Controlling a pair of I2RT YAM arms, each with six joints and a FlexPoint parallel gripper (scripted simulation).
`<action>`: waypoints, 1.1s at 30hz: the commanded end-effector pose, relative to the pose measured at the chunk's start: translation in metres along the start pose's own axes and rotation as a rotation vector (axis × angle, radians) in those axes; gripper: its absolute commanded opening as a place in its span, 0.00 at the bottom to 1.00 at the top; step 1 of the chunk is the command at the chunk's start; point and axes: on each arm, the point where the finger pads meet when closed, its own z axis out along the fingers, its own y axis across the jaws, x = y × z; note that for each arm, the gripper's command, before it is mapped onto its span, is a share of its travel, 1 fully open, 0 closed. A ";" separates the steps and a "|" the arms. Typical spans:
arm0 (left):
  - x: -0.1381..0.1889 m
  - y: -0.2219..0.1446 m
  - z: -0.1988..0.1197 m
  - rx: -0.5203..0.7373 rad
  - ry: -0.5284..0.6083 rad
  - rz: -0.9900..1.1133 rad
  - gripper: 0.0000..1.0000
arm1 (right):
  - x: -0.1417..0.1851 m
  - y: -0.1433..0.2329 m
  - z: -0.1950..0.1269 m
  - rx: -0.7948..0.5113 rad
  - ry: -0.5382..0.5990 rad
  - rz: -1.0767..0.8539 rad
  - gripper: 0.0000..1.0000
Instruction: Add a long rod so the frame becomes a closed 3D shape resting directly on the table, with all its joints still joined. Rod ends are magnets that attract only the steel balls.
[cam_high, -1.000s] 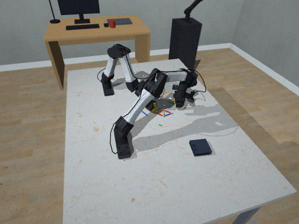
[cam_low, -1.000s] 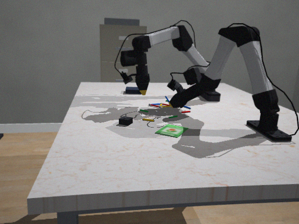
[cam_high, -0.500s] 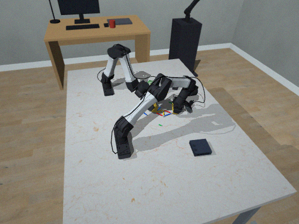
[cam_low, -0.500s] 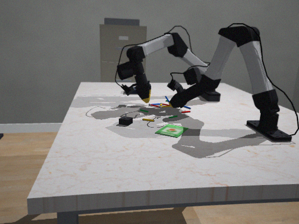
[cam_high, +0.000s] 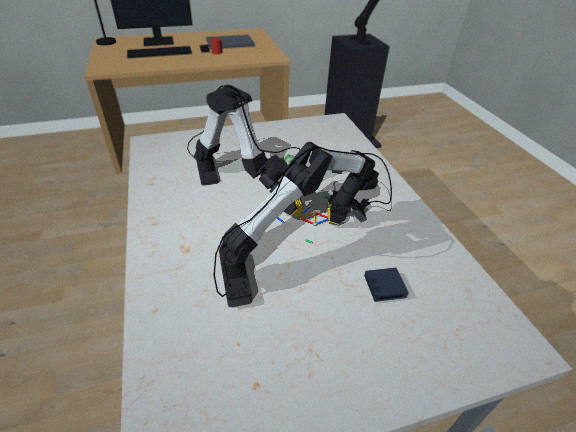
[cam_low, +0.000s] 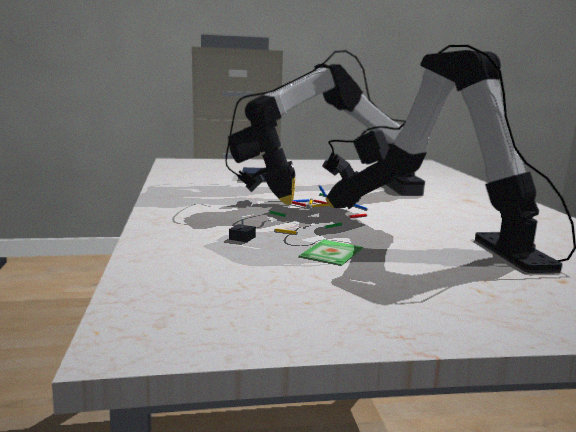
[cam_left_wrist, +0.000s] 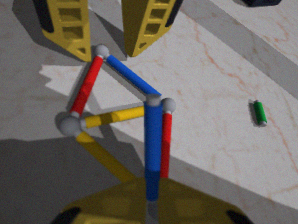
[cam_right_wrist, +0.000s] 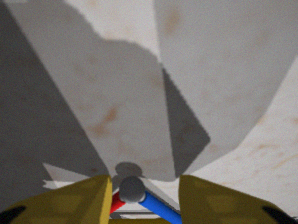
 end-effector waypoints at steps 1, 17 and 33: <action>-0.026 -0.012 -0.002 0.032 -0.098 -0.003 0.00 | 0.000 0.013 0.007 -0.018 0.000 -0.001 0.36; -0.027 -0.009 -0.002 0.027 -0.100 -0.006 0.00 | 0.000 0.008 -0.006 -0.024 -0.039 -0.014 0.00; -0.027 -0.009 -0.002 0.026 -0.098 -0.006 0.00 | 0.025 0.013 -0.037 -0.054 -0.019 -0.014 0.00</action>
